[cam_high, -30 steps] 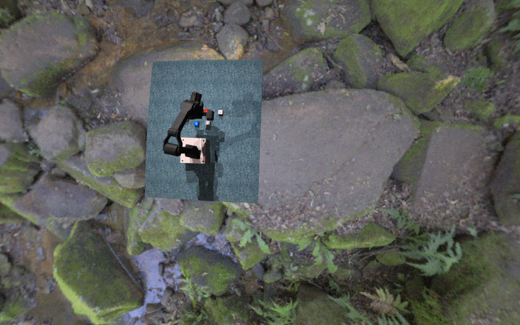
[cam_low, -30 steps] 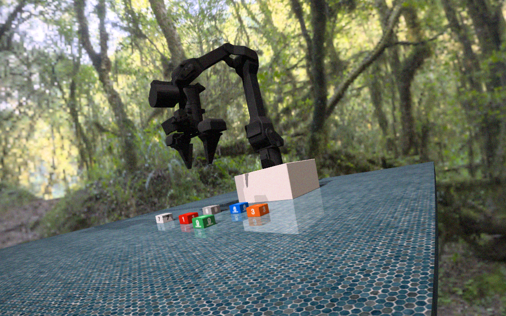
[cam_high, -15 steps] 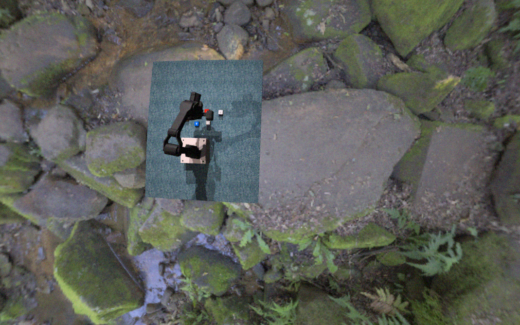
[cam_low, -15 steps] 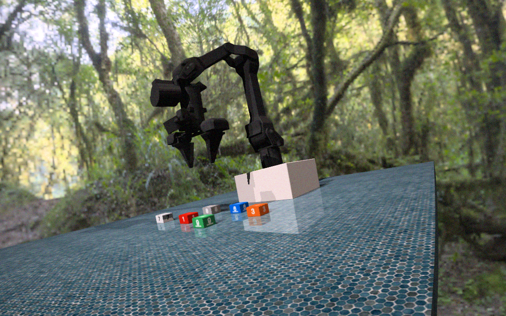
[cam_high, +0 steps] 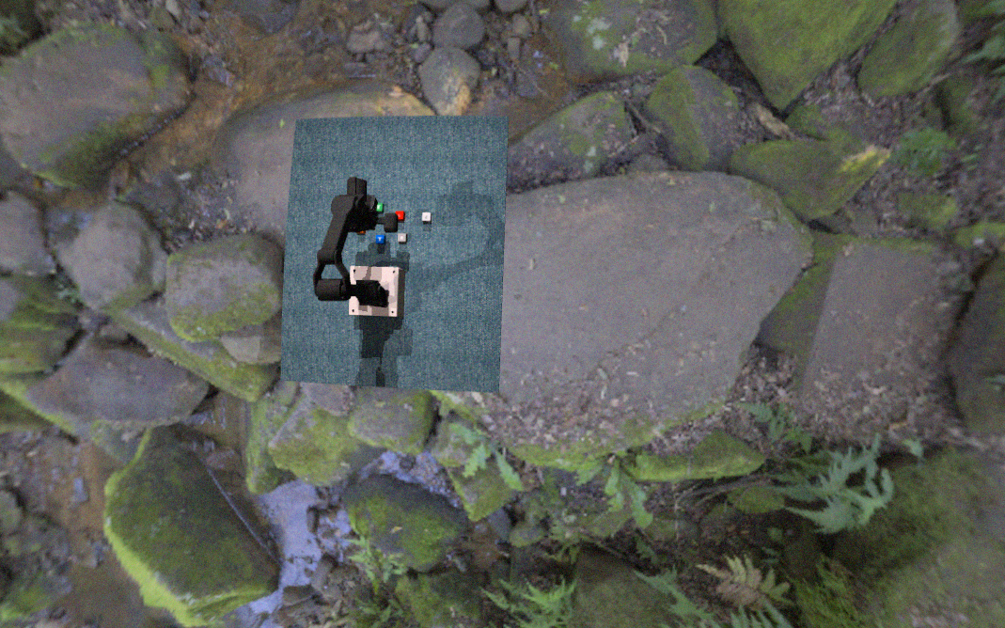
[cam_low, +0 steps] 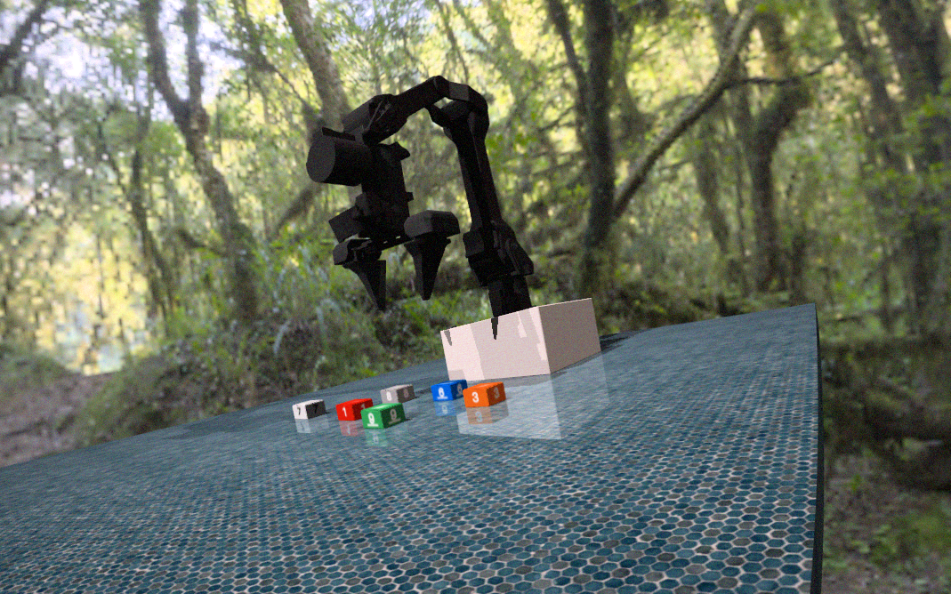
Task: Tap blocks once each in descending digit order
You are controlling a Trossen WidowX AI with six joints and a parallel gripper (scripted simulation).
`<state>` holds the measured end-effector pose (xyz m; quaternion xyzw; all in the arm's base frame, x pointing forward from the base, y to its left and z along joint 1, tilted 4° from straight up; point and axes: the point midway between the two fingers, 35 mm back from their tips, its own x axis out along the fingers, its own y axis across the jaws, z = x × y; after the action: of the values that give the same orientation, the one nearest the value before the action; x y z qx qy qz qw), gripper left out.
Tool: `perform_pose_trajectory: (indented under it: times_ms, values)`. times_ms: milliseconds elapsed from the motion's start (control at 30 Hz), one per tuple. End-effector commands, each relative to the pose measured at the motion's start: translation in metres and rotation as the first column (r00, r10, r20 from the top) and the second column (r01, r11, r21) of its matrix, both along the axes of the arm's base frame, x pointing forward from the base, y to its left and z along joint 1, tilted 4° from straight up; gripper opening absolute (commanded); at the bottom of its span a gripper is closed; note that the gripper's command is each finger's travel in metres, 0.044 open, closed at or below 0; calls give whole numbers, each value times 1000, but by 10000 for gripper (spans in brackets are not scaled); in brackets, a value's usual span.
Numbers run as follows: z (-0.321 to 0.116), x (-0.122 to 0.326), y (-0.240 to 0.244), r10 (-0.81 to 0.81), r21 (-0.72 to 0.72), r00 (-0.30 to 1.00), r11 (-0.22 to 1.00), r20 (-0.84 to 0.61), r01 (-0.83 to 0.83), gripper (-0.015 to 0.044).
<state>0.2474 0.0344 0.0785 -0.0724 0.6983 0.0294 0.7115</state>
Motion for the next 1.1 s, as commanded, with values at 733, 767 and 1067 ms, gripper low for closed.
perform_pose_trajectory:
  times_ms: [733,767,1067]
  values:
    - [-3,-14,36,-1,4,1000,1000,-7,1,400]
    - [-3,-13,39,-1,4,1000,1000,-7,1,400]
    - [-7,12,139,-1,15,1000,1000,-5,1,400]
